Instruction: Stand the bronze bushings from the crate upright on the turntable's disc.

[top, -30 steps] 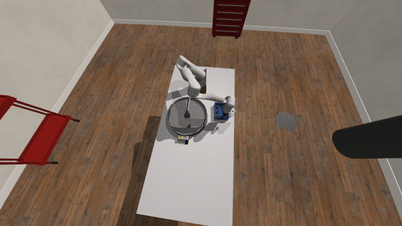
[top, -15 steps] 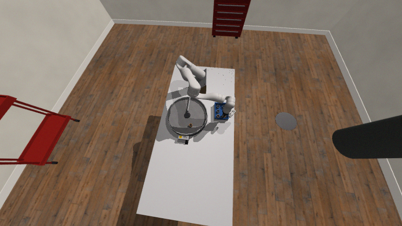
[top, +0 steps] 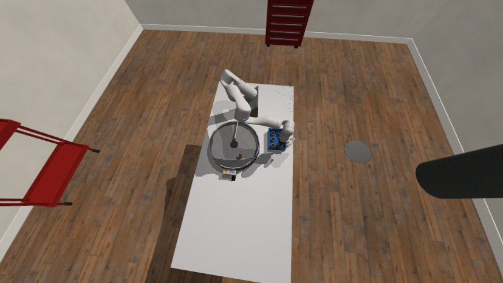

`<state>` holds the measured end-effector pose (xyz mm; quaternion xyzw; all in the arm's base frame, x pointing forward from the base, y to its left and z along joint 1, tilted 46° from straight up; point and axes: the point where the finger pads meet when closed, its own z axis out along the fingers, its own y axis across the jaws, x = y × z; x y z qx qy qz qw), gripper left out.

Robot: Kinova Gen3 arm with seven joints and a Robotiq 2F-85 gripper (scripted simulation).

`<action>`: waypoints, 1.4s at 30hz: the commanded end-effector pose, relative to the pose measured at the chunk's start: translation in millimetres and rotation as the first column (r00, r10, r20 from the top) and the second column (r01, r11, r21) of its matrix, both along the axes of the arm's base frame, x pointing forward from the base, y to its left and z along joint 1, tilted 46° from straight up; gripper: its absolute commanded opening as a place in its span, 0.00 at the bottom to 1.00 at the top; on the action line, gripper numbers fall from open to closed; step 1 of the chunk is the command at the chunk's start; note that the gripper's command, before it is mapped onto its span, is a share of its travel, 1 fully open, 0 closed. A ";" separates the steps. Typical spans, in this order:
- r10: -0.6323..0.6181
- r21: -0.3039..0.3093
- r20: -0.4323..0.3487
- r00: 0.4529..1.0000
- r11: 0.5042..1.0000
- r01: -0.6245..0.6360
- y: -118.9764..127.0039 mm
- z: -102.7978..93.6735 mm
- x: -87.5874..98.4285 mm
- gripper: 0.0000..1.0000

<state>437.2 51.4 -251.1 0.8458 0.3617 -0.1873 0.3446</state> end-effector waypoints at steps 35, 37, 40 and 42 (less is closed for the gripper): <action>0.001 0.001 0.001 1.000 1.000 -0.001 63.6 61.5 6.0 0.00; 0.001 0.001 0.001 1.000 1.000 -0.001 68.5 66.1 6.4 0.00; 0.001 0.001 0.001 1.000 1.000 -0.001 73.9 71.5 6.9 0.00; 0.001 0.001 0.001 1.000 1.000 -0.001 76.4 73.8 7.1 0.00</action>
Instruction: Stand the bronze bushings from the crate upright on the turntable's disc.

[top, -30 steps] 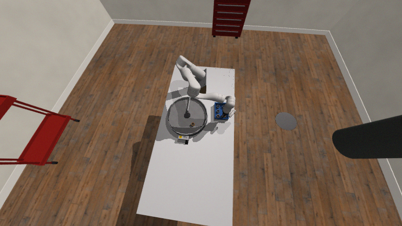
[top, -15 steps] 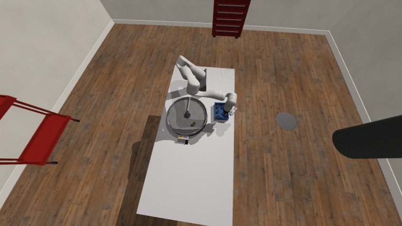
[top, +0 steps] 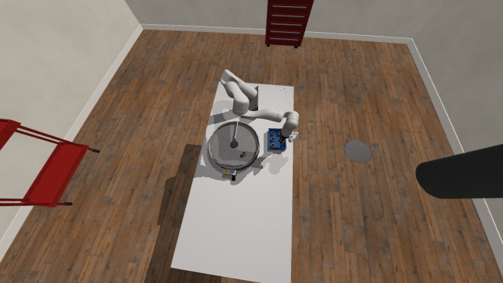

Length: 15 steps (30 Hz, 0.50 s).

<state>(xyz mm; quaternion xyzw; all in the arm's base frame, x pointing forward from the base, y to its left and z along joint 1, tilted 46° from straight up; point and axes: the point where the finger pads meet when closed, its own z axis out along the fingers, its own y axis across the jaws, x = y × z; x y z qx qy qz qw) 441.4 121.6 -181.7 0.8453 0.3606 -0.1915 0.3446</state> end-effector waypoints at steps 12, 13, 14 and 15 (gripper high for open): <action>0.005 0.004 0.008 1.000 1.000 -0.005 8.8 6.9 3.1 0.00; 0.005 0.004 0.008 1.000 1.000 -0.005 8.8 6.9 3.1 0.00; 0.005 0.004 0.008 1.000 1.000 -0.005 8.8 6.9 3.1 0.00; 0.005 0.004 0.008 1.000 1.000 -0.005 8.8 6.9 3.1 0.00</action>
